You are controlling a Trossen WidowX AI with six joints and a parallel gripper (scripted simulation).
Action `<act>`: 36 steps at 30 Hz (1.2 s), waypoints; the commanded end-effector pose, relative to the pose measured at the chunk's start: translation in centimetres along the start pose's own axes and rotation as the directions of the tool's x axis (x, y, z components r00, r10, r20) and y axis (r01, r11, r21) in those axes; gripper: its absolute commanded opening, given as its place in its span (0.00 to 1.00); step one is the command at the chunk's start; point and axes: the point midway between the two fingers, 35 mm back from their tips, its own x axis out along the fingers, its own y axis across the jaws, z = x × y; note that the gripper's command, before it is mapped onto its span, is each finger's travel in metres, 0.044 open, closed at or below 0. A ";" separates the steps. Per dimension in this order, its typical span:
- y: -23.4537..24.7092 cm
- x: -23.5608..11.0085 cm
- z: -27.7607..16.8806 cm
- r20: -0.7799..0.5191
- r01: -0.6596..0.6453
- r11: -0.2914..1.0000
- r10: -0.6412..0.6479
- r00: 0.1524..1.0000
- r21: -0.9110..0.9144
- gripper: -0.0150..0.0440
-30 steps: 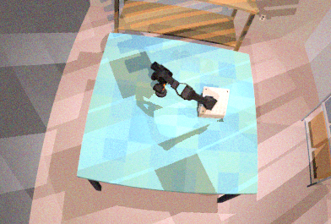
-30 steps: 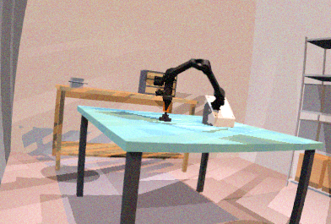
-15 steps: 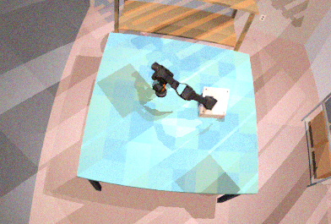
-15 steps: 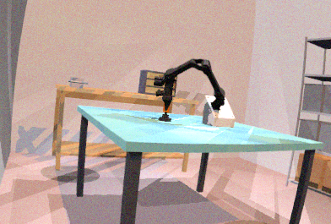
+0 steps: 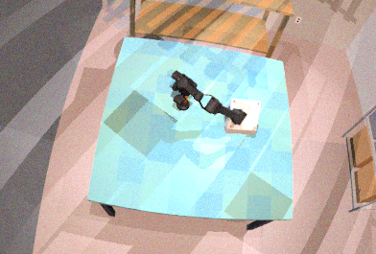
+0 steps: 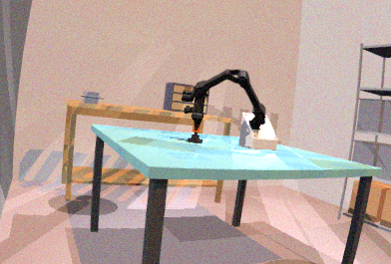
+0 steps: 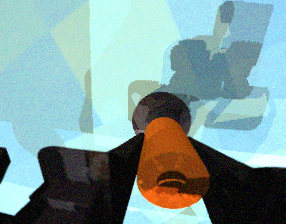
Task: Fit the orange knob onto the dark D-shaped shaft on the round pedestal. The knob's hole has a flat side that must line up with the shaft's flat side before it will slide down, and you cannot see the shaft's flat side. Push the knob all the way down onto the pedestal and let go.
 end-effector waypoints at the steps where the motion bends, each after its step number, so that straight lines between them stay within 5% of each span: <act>1: 0.1 -0.3 0.0 0.001 -0.002 1.000 0.002 1.000 0.005 0.25; 12: 0.1 -0.3 0.1 0.001 -0.002 0.977 0.002 1.000 0.213 0.25; 36: 0.1 -0.1 0.0 0.001 -0.002 0.977 0.002 1.000 0.213 0.25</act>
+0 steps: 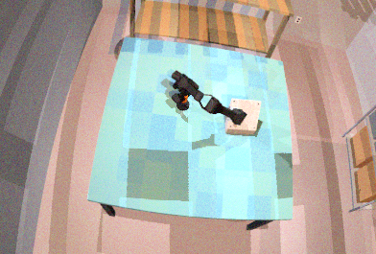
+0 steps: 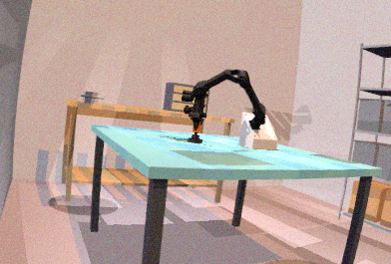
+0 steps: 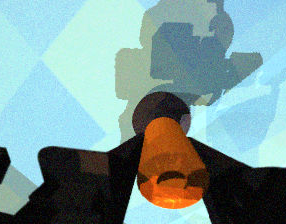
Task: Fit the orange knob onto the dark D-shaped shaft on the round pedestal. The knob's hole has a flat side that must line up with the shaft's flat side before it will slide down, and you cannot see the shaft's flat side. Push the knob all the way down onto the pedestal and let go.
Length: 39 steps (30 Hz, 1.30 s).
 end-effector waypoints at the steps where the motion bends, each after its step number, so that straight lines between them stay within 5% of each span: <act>1: 0.1 -0.3 0.1 0.002 -0.002 1.000 0.002 1.000 0.005 0.25; 13: 0.1 -0.3 0.1 0.002 -0.002 0.977 0.002 1.000 0.212 0.25; 39: 0.1 -0.4 0.1 0.002 -0.002 0.977 0.002 1.000 0.212 0.25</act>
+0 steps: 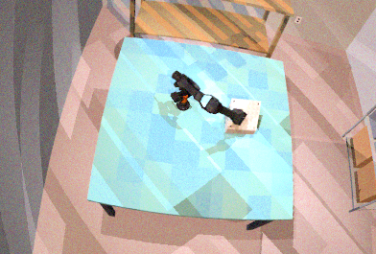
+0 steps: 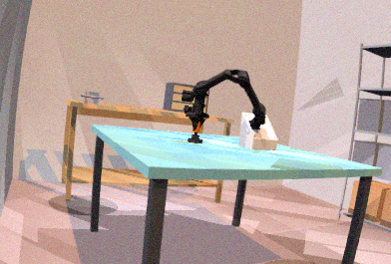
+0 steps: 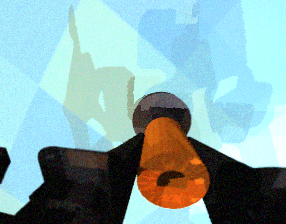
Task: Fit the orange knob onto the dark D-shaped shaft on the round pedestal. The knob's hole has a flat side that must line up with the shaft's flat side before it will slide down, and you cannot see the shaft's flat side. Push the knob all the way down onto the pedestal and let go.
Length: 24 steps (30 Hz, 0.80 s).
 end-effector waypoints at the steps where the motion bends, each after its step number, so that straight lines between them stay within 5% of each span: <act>1: 0.1 -0.4 0.0 0.001 -0.002 1.000 0.002 1.000 0.004 0.25; 10: 0.1 -0.2 0.0 0.001 -0.002 0.977 0.002 1.000 0.211 0.25; 24: 0.0 0.1 0.0 0.001 -0.002 0.977 0.002 1.000 0.211 0.25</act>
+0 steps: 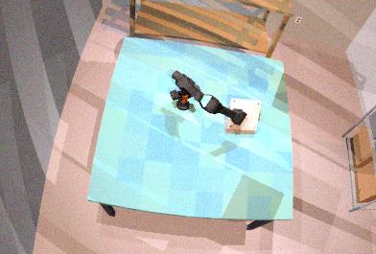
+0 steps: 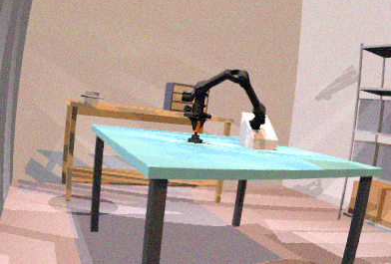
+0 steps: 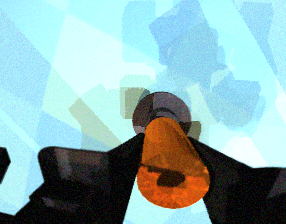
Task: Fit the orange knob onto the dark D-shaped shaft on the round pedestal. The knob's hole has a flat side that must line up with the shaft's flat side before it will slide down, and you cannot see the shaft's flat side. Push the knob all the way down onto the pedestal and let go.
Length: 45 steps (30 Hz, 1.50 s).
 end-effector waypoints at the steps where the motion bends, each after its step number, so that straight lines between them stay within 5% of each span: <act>1: 0.1 0.0 0.0 0.000 -0.002 1.000 0.002 1.000 0.008 0.25; 16: 0.2 -0.4 0.0 0.000 -0.002 1.000 0.002 1.000 0.017 0.25; 23: 0.1 -0.3 0.1 0.000 -0.002 0.976 0.002 1.000 0.216 0.25; 45: 0.1 0.1 0.0 0.000 -0.002 0.976 0.002 1.000 0.216 0.25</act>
